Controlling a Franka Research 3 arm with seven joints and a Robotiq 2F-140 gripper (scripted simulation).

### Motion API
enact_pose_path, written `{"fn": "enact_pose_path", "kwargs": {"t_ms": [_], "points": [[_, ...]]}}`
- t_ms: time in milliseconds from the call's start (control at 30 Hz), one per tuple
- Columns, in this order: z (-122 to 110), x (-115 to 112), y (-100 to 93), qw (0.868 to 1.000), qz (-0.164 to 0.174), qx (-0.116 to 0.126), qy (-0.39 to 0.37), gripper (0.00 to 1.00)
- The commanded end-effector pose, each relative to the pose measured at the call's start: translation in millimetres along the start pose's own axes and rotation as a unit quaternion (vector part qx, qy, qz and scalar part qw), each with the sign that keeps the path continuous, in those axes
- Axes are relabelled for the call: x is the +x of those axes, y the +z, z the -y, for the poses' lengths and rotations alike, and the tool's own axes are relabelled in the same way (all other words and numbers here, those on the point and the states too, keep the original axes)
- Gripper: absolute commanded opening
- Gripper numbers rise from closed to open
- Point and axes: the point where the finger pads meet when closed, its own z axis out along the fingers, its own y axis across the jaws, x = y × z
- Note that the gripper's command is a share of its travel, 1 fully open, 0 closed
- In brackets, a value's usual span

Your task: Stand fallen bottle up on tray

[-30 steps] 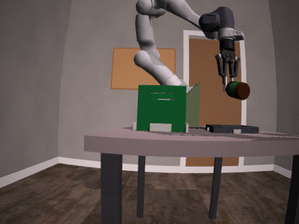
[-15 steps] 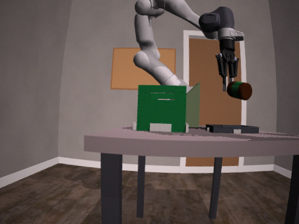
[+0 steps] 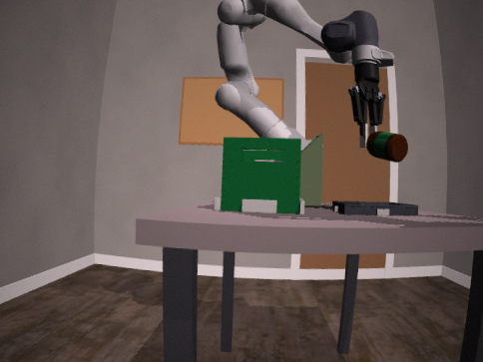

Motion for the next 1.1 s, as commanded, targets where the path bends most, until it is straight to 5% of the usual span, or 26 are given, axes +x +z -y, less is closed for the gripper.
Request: {"fn": "enact_pose_path", "kwargs": {"t_ms": [0,1067], "points": [[0.8,2.7,-3.6,1.000,-0.004,0.001,-0.006,0.00],[0.8,2.7,-3.6,0.998,-0.004,0.001,-0.055,0.00]]}}
